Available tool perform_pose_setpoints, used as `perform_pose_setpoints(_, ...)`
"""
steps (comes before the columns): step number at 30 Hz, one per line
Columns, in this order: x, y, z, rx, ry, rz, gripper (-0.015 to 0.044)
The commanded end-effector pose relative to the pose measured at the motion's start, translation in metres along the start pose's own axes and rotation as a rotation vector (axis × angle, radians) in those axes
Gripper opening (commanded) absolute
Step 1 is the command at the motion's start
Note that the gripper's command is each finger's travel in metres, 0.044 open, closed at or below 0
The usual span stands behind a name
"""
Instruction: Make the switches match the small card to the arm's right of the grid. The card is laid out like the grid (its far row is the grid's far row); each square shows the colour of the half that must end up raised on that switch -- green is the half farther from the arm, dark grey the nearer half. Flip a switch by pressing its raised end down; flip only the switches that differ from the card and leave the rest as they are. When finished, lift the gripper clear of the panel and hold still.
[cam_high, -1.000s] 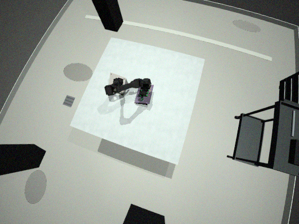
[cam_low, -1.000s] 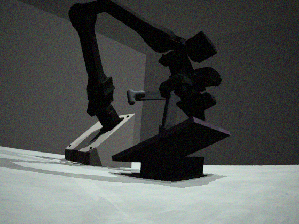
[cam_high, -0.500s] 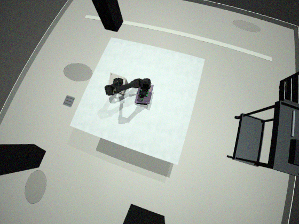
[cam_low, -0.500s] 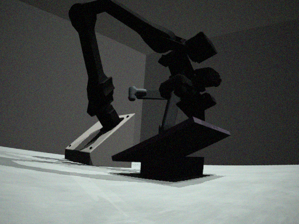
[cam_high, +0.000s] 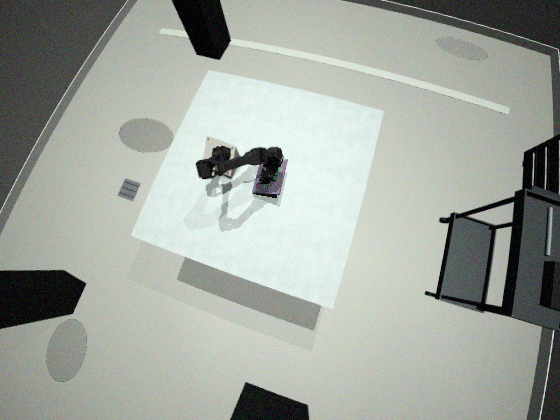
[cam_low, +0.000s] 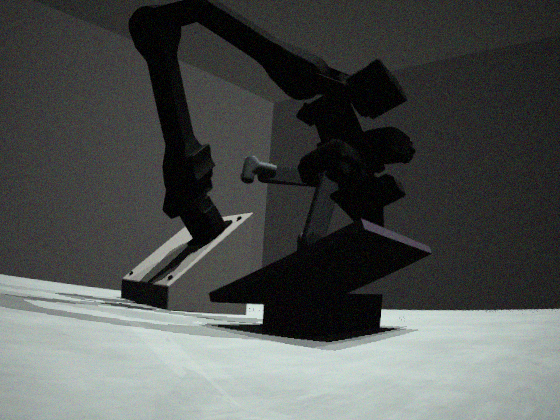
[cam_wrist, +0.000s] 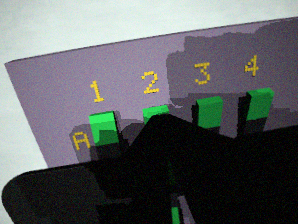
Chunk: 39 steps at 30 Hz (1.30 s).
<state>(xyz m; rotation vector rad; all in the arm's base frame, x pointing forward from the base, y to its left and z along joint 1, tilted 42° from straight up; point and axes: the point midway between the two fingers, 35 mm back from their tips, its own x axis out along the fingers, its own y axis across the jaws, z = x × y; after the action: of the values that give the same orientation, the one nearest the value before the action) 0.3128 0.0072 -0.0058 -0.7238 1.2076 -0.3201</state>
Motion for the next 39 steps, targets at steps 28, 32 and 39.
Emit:
perform_pose_setpoints(28, 0.0047, 0.0012, -0.0012, -0.005, 0.002, 0.005, 0.0)
perform_pose_setpoints(32, 0.0052, 0.0012, -0.0012, -0.005, 0.002, 0.005, 0.0)
perform_pose_setpoints(39, 0.0062, 0.0012, -0.0011, -0.005, 0.002, 0.005, 0.0)
